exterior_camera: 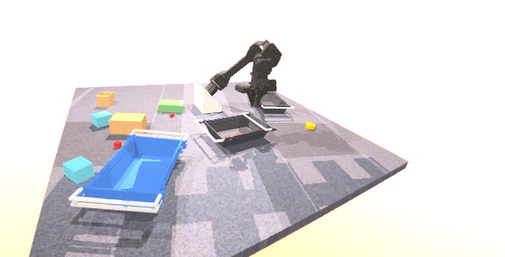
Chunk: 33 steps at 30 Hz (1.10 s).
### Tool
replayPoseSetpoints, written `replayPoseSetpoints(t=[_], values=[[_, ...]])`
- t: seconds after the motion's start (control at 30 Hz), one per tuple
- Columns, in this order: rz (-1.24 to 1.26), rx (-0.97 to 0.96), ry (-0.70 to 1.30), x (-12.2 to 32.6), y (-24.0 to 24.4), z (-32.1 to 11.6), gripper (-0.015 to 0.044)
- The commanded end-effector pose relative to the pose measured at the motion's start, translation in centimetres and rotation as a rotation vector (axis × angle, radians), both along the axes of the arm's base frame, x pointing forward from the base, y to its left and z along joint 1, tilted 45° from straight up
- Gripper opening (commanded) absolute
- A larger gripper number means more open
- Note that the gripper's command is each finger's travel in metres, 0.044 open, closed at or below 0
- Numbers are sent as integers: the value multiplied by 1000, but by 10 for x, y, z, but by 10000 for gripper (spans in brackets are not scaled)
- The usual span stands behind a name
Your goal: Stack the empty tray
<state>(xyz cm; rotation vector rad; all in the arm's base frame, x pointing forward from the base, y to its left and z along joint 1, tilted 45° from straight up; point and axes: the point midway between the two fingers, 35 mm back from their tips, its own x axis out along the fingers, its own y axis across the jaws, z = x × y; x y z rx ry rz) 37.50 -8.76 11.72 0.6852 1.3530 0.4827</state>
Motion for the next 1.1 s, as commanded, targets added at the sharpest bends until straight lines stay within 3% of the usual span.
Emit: replayPoseSetpoints(t=[0.0,0.37,1.07], values=[[4,-1,26,4,-41,-56,87],[51,3,3,-19,-123,-187,87],[51,3,2,-13,-99,-215,87]])
